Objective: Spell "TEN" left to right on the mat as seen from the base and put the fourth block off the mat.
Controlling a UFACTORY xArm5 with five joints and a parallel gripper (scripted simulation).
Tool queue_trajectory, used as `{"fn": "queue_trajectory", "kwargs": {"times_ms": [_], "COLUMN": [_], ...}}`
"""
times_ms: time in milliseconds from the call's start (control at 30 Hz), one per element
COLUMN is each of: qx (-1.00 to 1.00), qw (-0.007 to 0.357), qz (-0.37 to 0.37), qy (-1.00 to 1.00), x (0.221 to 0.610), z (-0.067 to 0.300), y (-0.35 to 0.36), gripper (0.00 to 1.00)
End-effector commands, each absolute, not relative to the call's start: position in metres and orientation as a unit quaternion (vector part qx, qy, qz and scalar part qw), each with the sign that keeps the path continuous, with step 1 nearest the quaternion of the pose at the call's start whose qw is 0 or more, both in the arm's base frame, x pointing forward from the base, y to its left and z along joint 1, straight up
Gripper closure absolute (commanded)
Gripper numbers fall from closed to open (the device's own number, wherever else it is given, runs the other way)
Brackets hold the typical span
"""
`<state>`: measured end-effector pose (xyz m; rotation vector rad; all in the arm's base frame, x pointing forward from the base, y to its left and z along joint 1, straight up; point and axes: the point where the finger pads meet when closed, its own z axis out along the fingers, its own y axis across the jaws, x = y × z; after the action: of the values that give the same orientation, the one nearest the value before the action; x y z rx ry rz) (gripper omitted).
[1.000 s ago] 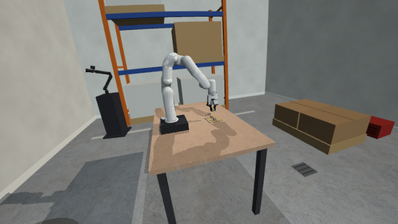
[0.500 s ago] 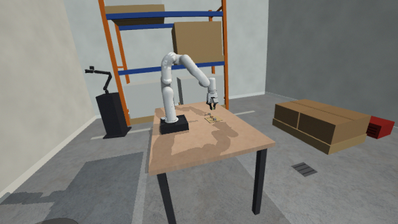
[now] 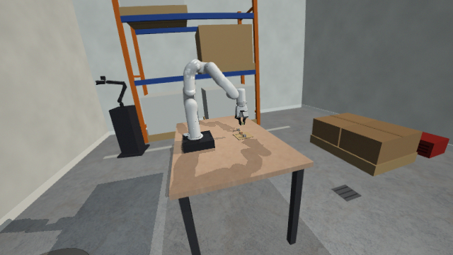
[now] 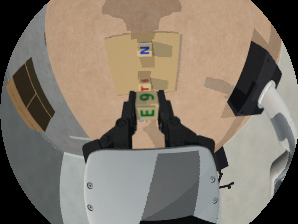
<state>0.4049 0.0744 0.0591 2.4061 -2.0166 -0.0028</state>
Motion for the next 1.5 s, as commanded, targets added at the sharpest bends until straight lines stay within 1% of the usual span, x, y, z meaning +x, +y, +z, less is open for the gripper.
{"fn": "queue_trajectory", "kwargs": {"times_ms": [0, 367, 800, 867, 1067, 1467], "qx": [0.766, 0.767, 0.767, 0.767, 0.767, 0.767], "qw": [0.0, 0.0, 0.0, 0.0, 0.0, 0.0], "qz": [0.0, 0.0, 0.0, 0.0, 0.0, 0.0], "qy": [-0.642, -0.642, -0.642, -0.642, -0.642, -0.642], "x": [0.406, 0.406, 0.407, 0.407, 0.408, 0.408], "z": [0.06, 0.05, -0.007, -0.007, -0.028, -0.034], "y": [0.075, 0.074, 0.074, 0.074, 0.073, 0.073], "gripper": [0.79, 0.79, 0.79, 0.79, 0.79, 0.79]}}
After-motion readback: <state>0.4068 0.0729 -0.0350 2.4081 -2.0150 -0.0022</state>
